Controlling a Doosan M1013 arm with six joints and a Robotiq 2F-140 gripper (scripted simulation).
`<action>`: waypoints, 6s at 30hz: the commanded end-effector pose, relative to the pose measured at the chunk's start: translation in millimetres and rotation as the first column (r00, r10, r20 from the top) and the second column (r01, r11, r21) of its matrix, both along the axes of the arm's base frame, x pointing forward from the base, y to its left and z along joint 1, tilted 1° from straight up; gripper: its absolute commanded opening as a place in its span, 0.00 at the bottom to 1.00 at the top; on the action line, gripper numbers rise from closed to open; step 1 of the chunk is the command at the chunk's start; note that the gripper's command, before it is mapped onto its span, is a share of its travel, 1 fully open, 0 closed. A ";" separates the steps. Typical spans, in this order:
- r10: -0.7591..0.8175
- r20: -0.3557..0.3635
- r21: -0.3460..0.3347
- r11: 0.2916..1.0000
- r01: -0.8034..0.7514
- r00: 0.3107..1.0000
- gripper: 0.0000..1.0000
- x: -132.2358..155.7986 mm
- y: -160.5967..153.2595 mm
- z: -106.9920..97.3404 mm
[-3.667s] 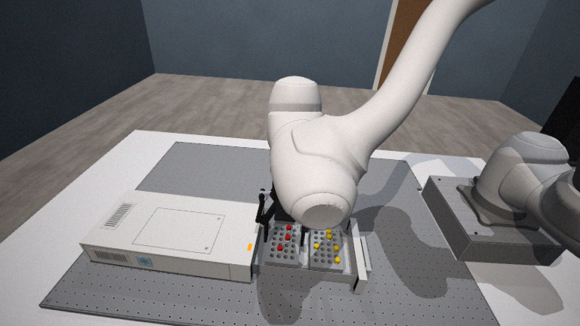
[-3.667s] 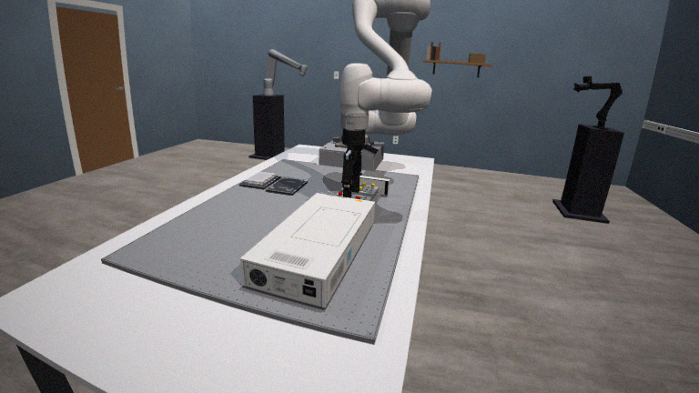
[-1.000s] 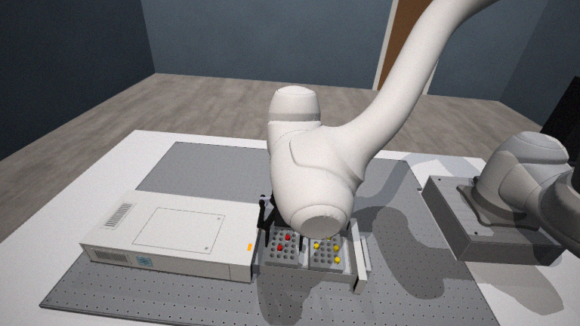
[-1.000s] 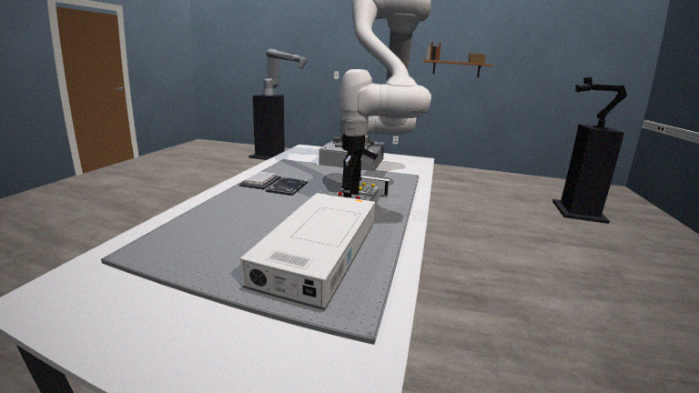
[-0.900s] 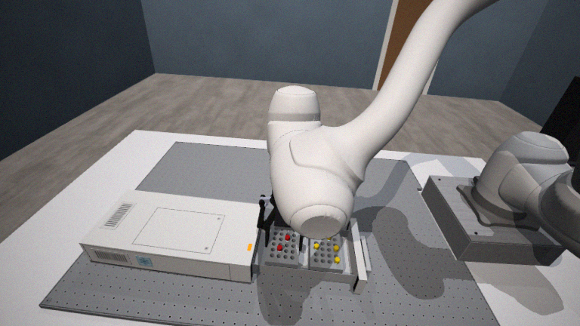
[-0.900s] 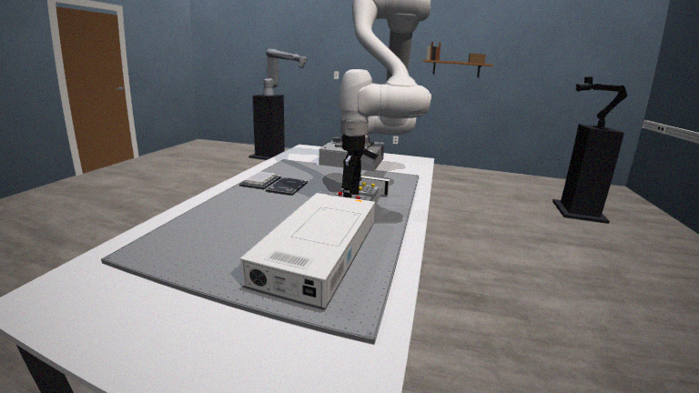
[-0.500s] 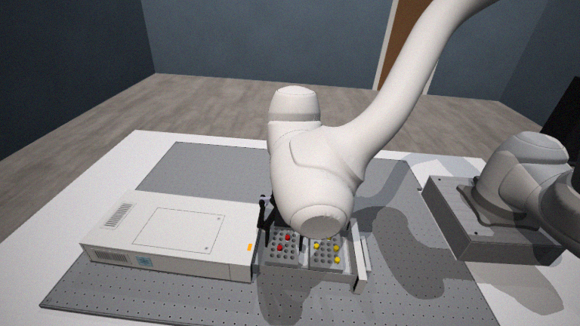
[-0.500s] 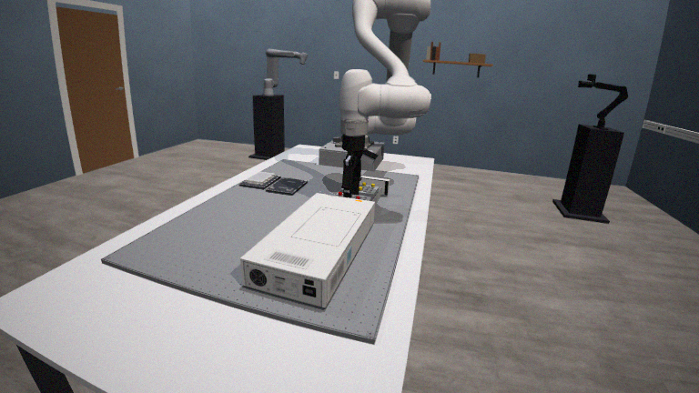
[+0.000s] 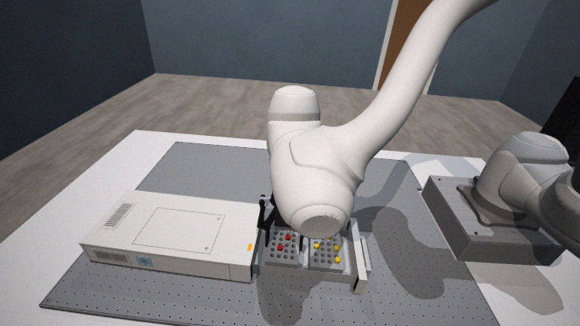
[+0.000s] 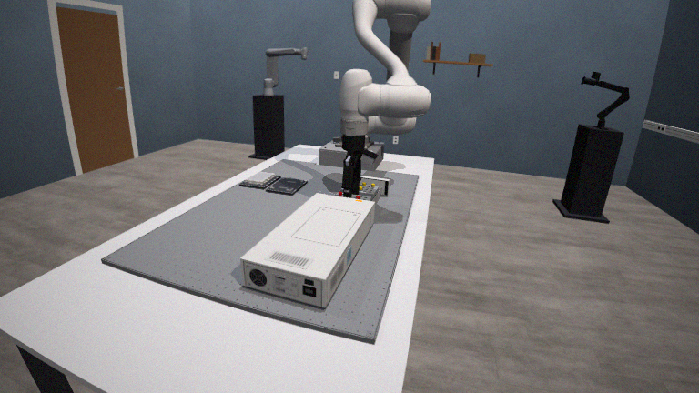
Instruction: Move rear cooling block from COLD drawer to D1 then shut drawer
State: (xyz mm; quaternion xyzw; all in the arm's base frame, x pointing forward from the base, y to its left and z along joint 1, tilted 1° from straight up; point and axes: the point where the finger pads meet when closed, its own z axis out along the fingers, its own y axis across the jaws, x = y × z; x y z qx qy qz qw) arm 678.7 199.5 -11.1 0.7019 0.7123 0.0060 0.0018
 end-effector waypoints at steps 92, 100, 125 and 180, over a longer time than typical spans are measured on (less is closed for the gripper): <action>0.001 0.004 0.000 1.000 -0.001 1.000 0.10 0.2 2.6 42.9; 0.001 0.005 0.000 1.000 -0.001 1.000 0.10 0.8 2.6 54.1; 0.001 0.004 0.000 1.000 -0.001 1.000 0.10 -0.2 2.2 81.8; 0.001 0.005 0.000 1.000 -0.001 1.000 0.10 -0.6 1.8 111.5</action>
